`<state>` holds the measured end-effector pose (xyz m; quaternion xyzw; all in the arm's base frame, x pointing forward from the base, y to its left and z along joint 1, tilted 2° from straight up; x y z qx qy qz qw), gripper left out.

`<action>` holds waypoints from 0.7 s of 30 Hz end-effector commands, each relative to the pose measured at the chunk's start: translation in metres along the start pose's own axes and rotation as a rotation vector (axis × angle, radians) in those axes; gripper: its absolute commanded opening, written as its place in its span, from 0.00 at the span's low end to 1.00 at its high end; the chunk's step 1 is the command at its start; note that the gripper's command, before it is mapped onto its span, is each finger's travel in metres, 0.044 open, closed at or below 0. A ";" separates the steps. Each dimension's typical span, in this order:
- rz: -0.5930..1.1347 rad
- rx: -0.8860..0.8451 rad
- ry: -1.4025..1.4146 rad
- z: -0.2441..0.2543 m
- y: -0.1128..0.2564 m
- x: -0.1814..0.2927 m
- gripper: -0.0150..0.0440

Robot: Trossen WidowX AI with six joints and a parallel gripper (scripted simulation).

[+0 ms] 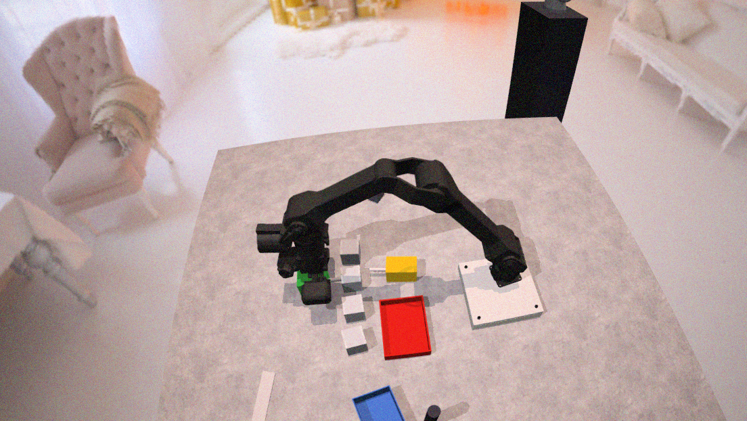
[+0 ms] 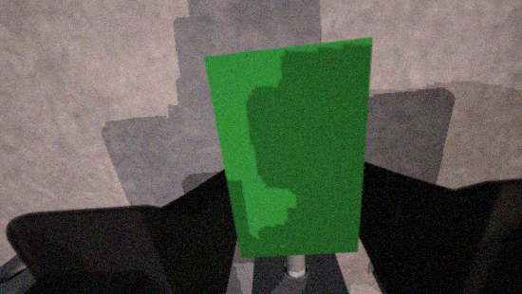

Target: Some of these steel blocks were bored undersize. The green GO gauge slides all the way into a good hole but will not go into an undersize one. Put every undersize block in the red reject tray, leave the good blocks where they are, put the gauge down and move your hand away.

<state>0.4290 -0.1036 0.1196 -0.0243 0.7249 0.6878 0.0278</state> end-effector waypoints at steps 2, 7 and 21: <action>-0.011 0.002 0.005 0.000 0.004 0.002 0.25; -0.011 0.002 0.005 0.000 0.004 0.003 0.25; -0.011 0.002 0.005 0.001 0.004 0.007 0.25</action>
Point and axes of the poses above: the point midway between the two fingers, 35 mm back from their tips, its own y axis back along the fingers, its own z axis across the jaws, x = y × z, the point moved 7 cm from there along y, back along the fingers, and after that the axes turned 8 degrees about y, right-handed, at the moved point
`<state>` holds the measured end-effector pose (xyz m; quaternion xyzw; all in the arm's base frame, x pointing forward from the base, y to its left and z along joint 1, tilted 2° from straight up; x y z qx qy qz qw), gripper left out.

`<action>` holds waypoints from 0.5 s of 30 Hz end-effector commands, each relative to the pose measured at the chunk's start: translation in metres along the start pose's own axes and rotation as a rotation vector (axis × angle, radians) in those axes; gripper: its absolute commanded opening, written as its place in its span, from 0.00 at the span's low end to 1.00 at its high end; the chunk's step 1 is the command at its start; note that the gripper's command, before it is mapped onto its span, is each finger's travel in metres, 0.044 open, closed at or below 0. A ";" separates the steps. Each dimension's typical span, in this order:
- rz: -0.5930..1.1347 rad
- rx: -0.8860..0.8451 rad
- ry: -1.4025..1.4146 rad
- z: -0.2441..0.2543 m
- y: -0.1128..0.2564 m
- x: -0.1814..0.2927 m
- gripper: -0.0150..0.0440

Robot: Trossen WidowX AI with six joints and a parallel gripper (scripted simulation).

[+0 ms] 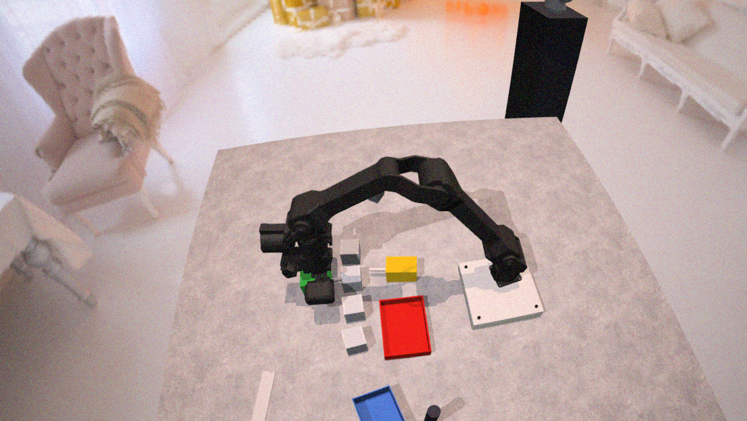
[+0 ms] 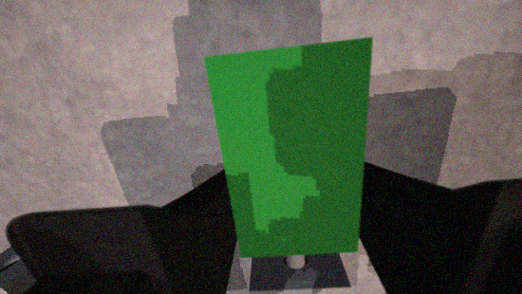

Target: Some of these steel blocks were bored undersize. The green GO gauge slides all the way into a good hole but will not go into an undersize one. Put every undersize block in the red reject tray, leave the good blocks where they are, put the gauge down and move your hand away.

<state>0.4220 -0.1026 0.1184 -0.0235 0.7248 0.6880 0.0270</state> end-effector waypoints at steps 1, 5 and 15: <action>-0.013 0.003 0.005 0.000 0.004 0.000 0.25; -0.013 0.003 0.005 0.000 0.005 0.002 0.25; -0.013 0.003 0.005 0.000 0.004 0.005 0.25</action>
Point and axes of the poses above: the point midway between the two fingers, 35 mm back from their tips, its own y axis back along the fingers, its own z axis across the jaws, x = y × z, the point moved 7 cm from there along y, back along the fingers, and after that the axes turned 8 degrees about y, right-handed, at the moved point
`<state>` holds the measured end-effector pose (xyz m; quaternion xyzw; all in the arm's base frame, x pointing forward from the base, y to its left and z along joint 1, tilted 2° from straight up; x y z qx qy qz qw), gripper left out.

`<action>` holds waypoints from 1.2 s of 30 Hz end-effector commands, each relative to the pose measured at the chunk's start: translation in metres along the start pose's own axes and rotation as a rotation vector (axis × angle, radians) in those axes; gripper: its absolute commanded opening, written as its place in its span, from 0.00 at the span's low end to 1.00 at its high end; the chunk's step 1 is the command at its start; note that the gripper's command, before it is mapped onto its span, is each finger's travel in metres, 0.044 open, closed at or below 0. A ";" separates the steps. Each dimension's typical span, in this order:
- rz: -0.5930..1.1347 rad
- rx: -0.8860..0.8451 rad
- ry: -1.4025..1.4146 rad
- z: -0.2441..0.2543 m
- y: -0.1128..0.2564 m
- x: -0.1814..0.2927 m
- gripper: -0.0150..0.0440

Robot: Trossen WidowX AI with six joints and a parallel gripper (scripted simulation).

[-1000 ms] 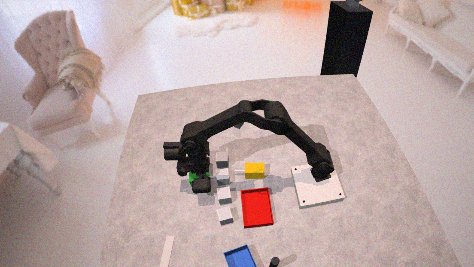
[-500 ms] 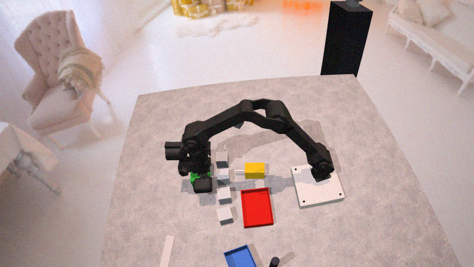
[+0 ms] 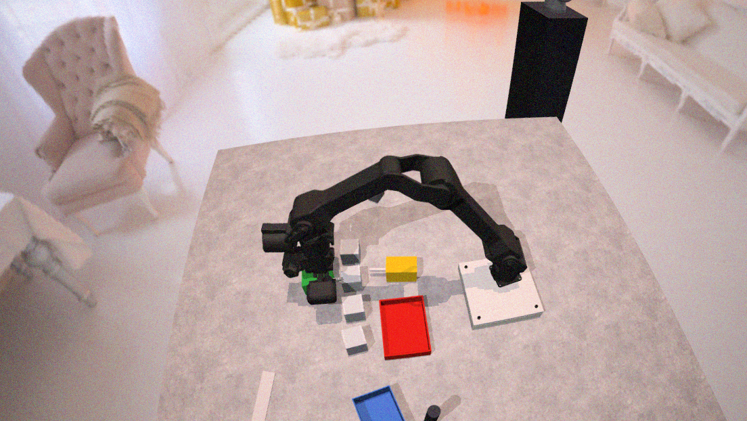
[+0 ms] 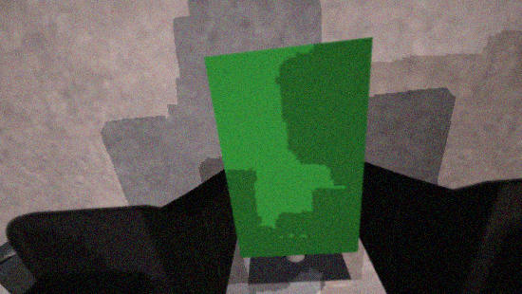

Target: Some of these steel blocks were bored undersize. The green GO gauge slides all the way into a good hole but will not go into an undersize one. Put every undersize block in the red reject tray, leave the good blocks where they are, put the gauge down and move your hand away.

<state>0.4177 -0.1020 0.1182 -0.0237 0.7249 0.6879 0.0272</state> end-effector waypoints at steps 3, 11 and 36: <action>-0.012 0.002 0.005 0.000 0.004 0.001 0.25; -0.012 0.002 0.005 0.000 0.004 0.004 0.25; -0.011 0.002 0.005 0.002 0.004 0.013 0.25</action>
Point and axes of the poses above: the point midway between the two fingers, 35 mm back from their tips, its own y axis back along the fingers, its own z axis across the jaws, x = y × z, the point moved 7 cm from there along y, back along the fingers, and after that the axes turned 8 degrees about y, right-handed, at the moved point
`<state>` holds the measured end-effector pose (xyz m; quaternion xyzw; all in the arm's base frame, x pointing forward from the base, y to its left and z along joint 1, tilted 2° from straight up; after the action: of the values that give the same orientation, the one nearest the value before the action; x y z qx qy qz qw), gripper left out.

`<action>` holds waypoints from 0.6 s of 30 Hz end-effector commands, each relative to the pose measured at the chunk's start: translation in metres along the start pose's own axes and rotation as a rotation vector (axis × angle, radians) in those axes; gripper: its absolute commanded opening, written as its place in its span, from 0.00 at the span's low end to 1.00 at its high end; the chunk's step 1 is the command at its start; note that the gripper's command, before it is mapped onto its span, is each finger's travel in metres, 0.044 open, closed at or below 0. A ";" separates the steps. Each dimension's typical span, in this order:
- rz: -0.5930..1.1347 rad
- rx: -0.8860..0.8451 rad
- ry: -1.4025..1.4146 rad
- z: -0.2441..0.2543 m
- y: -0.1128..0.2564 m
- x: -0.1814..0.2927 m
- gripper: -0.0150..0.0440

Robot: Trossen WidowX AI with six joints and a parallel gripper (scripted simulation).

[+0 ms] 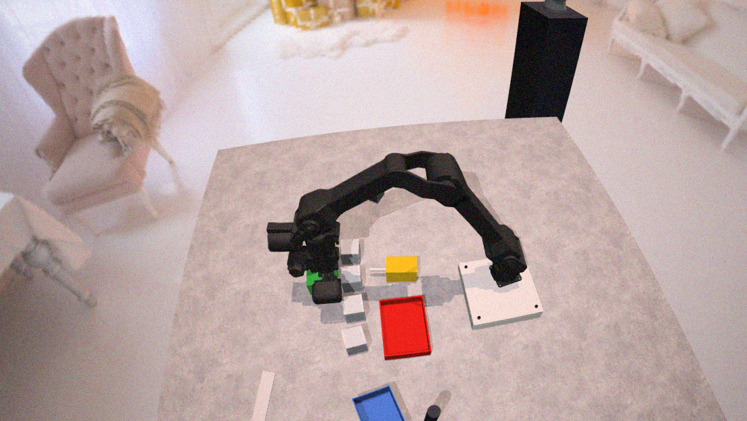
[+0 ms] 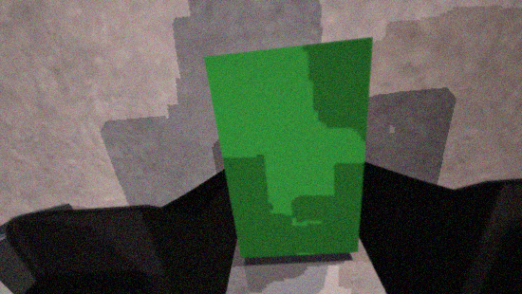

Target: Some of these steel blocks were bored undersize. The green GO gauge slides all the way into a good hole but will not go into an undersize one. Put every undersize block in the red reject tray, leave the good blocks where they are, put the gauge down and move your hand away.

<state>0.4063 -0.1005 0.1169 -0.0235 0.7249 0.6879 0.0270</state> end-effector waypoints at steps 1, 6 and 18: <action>-0.012 0.002 0.005 0.000 0.004 0.002 0.25; -0.012 0.002 0.005 0.000 0.004 0.002 0.25; -0.011 0.002 0.005 0.001 0.004 0.007 0.25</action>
<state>0.4009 -0.0997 0.1168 -0.0244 0.7251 0.6876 0.0279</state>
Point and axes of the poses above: the point midway between the two fingers, 35 mm back from their tips, its own y axis back along the fingers, its own z axis across the jaws, x = y × z, the point moved 7 cm from there along y, back along the fingers, and after that the axes turned 8 degrees about y, right-handed, at the moved point
